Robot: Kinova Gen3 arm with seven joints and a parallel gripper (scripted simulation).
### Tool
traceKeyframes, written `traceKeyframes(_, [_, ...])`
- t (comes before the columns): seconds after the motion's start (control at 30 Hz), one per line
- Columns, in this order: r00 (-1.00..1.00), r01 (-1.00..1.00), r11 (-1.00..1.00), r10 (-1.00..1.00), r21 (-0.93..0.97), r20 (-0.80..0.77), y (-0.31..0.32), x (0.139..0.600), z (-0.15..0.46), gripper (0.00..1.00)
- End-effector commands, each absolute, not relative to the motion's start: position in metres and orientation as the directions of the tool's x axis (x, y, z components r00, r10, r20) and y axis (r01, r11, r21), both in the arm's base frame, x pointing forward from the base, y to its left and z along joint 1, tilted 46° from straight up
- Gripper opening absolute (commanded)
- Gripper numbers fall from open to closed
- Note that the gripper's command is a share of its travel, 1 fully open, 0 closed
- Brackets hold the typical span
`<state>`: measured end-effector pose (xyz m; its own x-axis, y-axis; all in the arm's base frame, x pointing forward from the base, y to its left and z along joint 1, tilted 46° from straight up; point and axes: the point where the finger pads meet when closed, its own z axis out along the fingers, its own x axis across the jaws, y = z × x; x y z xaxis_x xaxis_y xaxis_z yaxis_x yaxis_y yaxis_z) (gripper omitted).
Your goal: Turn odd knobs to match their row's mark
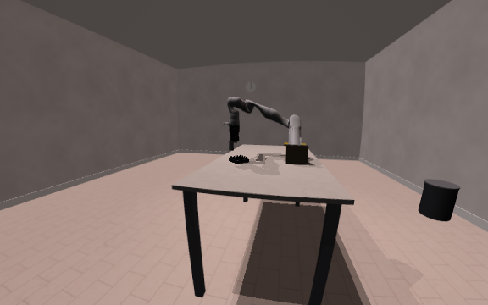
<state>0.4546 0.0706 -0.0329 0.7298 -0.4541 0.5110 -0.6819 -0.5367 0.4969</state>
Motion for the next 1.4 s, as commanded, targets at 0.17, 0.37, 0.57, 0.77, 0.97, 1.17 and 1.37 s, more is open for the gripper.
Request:
traceKeyframes(0.17, [0.730,-0.682,-0.537,-0.454,0.497,0.510,0.065,0.455,-0.039,0.46])
traceKeyframes(0.37, [0.730,-0.682,-0.537,-0.454,0.497,0.510,0.061,0.455,-0.043,0.46])
traceKeyframes(0.57, [0.730,-0.682,-0.537,-0.454,0.497,0.510,0.056,0.456,-0.049,0.46])
traceKeyframes(0.77, [0.730,-0.682,-0.537,-0.454,0.497,0.510,0.051,0.456,-0.053,0.46])
traceKeyframes(0.97, [0.730,-0.682,-0.537,-0.454,0.497,0.510,0.048,0.457,-0.056,0.46])
traceKeyframes(1.17, [0.730,-0.682,-0.537,-0.454,0.497,0.510,0.046,0.457,-0.059,0.46])
traceKeyframes(1.37, [0.730,-0.682,-0.537,-0.454,0.497,0.510,0.045,0.457,-0.059,0.46])
